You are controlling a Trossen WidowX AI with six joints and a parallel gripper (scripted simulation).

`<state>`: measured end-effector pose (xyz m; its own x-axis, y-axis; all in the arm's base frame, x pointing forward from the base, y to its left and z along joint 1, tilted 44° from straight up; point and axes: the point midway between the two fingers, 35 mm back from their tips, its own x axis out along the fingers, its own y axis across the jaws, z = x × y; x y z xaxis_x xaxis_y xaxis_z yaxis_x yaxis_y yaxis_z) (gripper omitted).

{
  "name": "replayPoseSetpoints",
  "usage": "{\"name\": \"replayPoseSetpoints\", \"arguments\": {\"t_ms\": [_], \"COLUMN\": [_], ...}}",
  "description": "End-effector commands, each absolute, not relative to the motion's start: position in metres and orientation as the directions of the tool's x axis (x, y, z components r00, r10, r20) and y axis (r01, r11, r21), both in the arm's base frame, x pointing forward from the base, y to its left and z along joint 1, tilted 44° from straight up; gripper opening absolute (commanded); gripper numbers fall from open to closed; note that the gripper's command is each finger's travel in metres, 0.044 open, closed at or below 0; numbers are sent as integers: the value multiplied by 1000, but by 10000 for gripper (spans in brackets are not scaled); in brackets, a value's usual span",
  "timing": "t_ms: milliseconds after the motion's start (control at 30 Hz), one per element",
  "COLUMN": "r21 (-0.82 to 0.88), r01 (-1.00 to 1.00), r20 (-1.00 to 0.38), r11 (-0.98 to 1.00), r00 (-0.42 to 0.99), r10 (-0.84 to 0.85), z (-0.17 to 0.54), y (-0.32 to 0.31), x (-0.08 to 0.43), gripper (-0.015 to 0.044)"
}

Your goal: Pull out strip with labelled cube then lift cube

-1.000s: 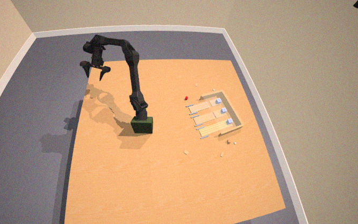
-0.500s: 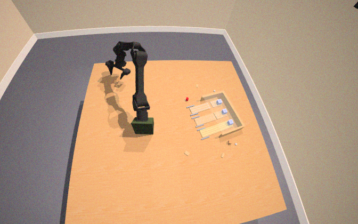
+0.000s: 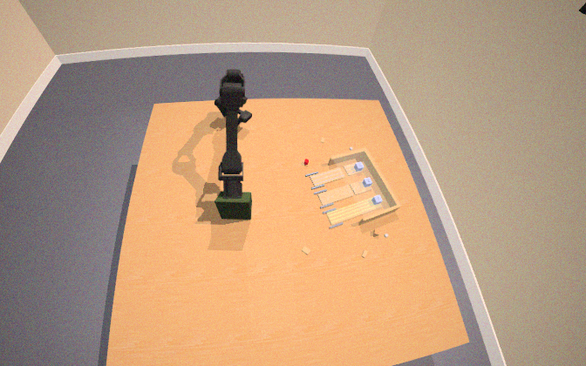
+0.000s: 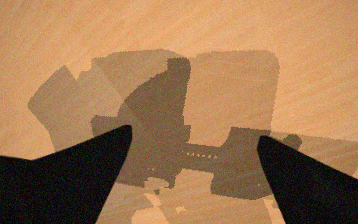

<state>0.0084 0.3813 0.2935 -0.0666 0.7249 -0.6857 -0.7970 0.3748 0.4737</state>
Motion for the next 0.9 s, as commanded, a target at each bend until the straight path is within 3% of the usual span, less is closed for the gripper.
{"name": "replayPoseSetpoints", "arguments": {"t_ms": [0,467,867], "r21": [509,567,642], "r01": [-738,-560,-336], "r20": [-645,-572,-510], "r11": [444,604,689], "r00": [15,260,482], "r10": [764,778,712], "z": [293,269,209], "y": [379,336,206], "x": [63,207,330], "gripper": [400,400,400]}}
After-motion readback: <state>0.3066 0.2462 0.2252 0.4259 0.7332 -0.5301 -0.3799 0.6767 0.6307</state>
